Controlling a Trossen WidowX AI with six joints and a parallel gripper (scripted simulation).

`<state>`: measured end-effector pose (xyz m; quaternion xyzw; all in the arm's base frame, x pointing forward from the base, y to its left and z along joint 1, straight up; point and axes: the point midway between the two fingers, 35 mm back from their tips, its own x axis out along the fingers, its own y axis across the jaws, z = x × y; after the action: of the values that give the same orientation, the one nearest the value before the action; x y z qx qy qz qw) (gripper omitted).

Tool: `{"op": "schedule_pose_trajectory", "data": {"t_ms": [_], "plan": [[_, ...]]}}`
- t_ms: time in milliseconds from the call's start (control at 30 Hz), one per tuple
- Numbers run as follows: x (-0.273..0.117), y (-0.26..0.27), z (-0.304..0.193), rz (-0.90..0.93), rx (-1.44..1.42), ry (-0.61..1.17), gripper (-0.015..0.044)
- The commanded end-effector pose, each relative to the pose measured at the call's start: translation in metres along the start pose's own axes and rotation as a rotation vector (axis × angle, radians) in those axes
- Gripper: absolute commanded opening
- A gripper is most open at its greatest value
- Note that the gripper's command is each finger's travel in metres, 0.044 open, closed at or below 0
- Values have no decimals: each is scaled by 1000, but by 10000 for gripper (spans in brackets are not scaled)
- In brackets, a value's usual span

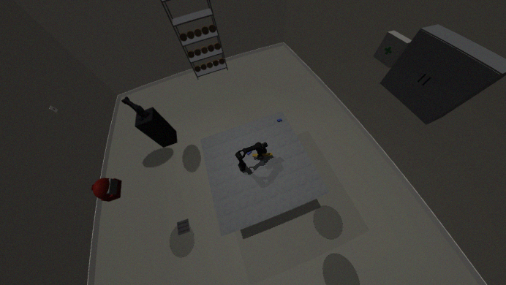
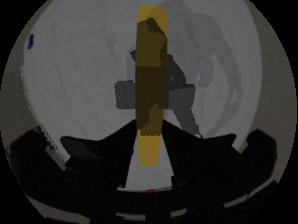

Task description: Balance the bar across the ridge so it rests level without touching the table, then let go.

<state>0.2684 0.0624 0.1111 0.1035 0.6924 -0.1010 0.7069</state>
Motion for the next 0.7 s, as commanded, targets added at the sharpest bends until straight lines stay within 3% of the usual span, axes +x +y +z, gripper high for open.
{"op": "schedule_pose_trajectory", "data": {"t_ms": [0,667], "plan": [[0,1,0,5,4,0,0],[2,1,0,5,4,0,0]]}}
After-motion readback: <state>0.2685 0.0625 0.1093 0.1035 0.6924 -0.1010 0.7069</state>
